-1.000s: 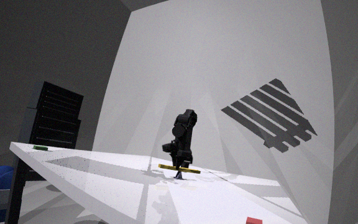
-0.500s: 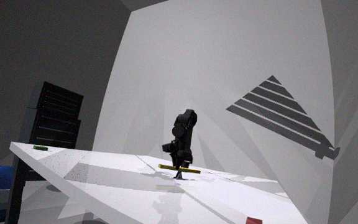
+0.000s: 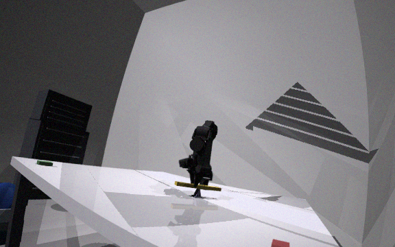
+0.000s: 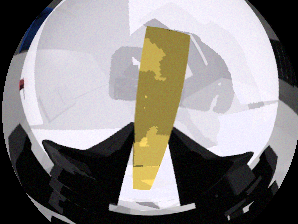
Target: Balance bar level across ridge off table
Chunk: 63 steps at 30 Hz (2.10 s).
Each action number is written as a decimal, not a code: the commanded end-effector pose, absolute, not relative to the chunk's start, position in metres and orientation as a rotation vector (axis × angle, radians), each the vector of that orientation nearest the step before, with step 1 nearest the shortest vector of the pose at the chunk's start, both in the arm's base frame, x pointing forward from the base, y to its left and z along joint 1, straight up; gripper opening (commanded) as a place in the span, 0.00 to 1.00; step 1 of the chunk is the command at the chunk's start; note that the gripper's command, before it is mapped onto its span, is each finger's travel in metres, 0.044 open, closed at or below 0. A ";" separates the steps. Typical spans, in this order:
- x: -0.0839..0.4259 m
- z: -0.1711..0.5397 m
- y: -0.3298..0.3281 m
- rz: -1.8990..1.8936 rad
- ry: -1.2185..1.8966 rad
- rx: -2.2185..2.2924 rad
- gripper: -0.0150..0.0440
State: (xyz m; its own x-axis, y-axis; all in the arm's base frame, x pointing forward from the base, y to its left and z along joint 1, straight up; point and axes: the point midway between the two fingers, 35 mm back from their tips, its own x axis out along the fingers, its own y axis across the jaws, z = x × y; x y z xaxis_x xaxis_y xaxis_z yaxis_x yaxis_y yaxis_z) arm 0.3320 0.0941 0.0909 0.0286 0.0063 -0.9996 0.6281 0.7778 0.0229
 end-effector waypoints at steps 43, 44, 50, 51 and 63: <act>0.332 0.090 0.094 -0.518 1.479 0.543 0.25; 0.332 0.090 0.094 -0.518 1.479 0.543 0.25; 0.332 0.090 0.094 -0.518 1.479 0.543 0.25; 0.332 0.090 0.094 -0.518 1.479 0.543 0.25; 0.332 0.090 0.094 -0.518 1.479 0.543 0.54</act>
State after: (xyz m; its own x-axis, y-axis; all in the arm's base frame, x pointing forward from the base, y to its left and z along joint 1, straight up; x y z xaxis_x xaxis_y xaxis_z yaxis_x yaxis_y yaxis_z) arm 0.3322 0.0939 0.0904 0.0296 0.0070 -0.9995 0.6287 0.7773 0.0240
